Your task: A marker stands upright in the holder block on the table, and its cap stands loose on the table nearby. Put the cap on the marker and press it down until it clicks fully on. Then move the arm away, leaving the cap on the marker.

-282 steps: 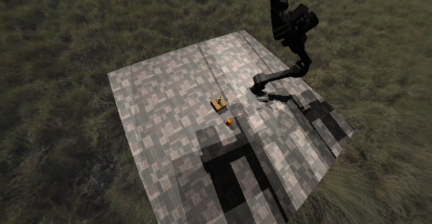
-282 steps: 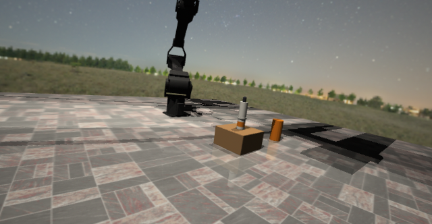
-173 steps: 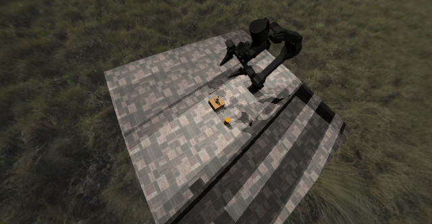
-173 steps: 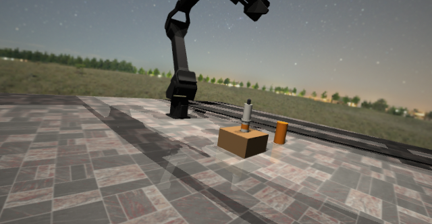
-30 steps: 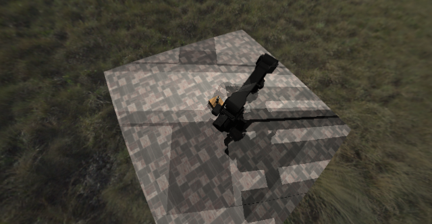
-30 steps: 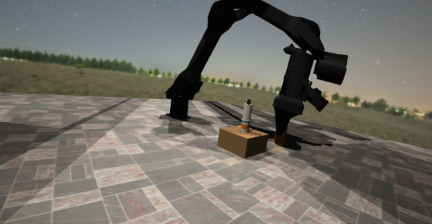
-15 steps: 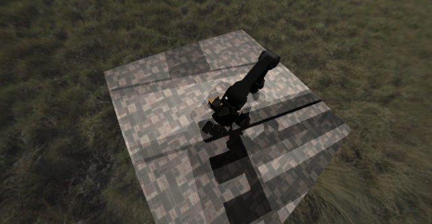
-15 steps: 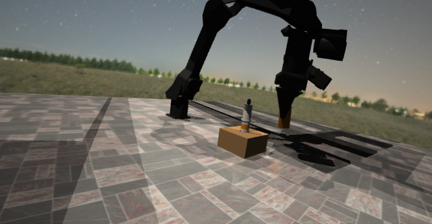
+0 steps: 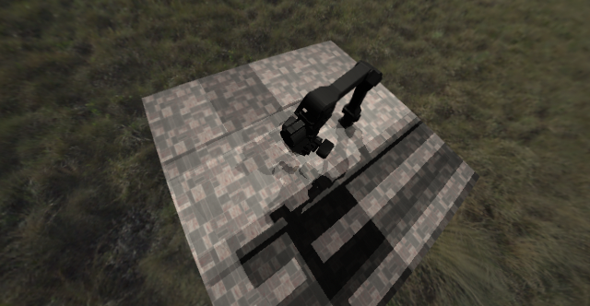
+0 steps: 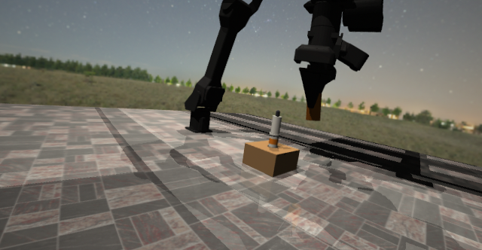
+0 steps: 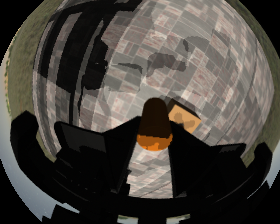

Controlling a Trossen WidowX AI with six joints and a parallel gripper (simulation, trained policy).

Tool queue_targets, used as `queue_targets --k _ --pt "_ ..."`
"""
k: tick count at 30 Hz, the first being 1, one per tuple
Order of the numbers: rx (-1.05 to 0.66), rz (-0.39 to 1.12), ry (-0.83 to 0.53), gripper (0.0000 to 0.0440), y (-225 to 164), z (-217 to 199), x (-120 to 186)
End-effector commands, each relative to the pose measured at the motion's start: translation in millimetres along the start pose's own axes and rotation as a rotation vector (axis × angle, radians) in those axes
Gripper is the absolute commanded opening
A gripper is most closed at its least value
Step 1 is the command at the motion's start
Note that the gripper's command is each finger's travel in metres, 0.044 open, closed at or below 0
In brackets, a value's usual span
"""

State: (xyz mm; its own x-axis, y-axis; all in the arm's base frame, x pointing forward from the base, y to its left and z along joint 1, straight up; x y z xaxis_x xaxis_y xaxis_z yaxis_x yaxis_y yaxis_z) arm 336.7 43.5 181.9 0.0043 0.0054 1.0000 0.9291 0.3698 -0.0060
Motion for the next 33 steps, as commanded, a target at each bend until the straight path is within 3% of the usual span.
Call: queue_targets --k 1,18,33 --pt "-0.011 -0.001 0.006 0.0027 -6.6 -7.8 9.8" --pt "-0.125 0.038 0.022 0.0000 -50.5 -55.9 28.5" --pt "-0.150 0.080 0.060 0.0000 -55.9 -60.3 6.8"
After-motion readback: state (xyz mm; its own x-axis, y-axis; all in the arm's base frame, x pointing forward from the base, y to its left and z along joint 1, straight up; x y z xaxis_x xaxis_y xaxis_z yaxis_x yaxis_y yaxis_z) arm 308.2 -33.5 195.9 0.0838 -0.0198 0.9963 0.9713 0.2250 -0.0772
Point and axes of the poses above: the point midway between the two fingers, 35 mm back from their tips, its own x axis back along the fingers, its own z axis across the jaws, y = z × x, the point moved 2 cm from there along x, back along the fingers, and after that the axes turned 2 degrees about x, right-handed, at the moved point
